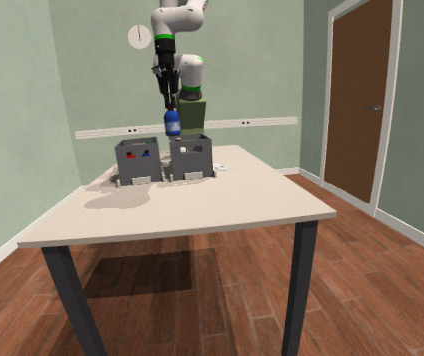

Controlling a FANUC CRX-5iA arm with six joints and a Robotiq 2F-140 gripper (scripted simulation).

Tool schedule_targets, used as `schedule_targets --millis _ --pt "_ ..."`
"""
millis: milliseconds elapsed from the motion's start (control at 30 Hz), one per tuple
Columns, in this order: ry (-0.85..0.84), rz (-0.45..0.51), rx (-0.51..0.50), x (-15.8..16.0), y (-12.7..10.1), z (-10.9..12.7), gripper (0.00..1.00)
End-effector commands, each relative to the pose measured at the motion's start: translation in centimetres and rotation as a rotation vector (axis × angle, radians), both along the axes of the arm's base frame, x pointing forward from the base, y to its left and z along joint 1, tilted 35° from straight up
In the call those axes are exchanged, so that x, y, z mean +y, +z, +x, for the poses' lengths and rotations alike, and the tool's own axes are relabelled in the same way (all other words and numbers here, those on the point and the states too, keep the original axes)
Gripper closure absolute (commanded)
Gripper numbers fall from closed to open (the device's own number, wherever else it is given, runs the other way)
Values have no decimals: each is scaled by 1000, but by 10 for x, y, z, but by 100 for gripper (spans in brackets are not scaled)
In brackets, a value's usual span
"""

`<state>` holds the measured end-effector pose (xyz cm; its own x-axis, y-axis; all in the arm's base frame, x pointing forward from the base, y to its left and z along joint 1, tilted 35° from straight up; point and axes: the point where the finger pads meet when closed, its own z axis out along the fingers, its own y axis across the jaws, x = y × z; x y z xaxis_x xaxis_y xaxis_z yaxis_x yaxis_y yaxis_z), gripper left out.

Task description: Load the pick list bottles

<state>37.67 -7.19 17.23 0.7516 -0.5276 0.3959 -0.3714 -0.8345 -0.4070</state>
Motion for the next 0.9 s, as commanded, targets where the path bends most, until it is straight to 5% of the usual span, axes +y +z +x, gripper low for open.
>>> schedule_targets --millis 0,867 --pt "-3 -4 -1 8 4 3 90" --pt "-3 -4 -1 29 11 8 90"
